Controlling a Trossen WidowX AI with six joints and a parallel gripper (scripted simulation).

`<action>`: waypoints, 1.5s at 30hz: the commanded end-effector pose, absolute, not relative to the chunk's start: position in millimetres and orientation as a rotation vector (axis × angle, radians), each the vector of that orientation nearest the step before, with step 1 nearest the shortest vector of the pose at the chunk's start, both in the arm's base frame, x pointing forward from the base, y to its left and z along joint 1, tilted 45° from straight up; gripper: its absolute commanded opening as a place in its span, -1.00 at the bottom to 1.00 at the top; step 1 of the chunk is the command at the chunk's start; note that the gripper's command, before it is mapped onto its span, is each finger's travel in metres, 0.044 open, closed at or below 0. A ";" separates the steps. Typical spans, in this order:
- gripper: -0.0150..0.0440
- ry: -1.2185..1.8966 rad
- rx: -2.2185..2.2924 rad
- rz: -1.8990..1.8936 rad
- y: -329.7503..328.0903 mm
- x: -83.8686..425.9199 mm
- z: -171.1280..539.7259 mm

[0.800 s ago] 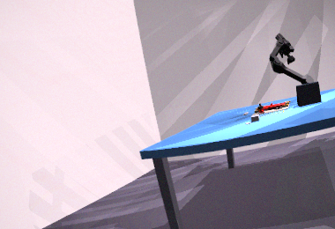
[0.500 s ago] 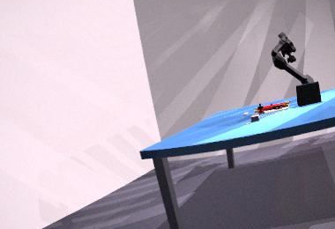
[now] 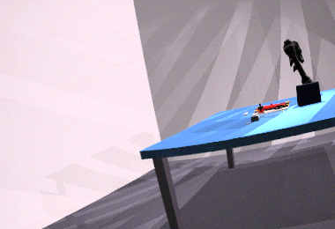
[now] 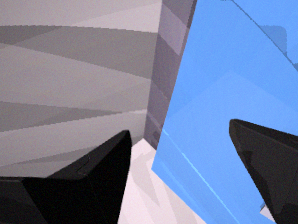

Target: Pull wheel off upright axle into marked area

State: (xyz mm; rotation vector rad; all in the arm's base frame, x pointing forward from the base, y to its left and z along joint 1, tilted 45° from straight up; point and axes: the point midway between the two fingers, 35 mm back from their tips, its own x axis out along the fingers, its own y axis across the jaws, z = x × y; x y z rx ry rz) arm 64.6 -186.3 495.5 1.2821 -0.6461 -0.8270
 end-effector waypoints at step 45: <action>0.53 1.209 0.528 -0.799 -59.7 371.5 166.9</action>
